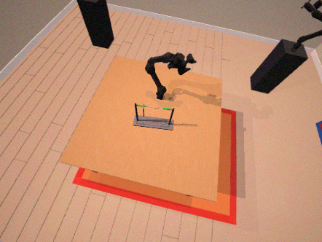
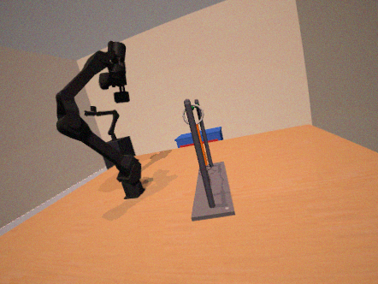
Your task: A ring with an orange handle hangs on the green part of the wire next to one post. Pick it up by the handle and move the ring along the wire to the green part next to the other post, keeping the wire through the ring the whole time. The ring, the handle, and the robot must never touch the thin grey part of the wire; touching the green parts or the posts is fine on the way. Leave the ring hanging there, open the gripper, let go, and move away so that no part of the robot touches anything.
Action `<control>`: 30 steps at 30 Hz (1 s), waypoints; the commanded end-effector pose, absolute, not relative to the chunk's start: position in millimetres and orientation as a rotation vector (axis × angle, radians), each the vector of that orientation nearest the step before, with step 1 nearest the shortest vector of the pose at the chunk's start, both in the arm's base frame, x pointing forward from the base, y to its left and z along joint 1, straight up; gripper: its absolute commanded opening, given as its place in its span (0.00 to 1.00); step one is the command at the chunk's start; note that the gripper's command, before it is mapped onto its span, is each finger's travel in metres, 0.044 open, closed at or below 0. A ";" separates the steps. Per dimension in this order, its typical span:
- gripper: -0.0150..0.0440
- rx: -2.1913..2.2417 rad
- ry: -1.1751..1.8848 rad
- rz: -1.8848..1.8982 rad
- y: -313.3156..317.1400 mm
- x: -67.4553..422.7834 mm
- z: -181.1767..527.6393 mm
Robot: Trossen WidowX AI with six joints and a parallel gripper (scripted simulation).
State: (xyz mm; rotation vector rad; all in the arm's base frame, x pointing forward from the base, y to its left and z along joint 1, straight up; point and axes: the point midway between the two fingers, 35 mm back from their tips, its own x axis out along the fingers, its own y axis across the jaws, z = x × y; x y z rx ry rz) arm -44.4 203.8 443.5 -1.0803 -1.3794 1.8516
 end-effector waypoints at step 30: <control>0.53 -1.001 -0.706 1.410 229.0 138.6 418.5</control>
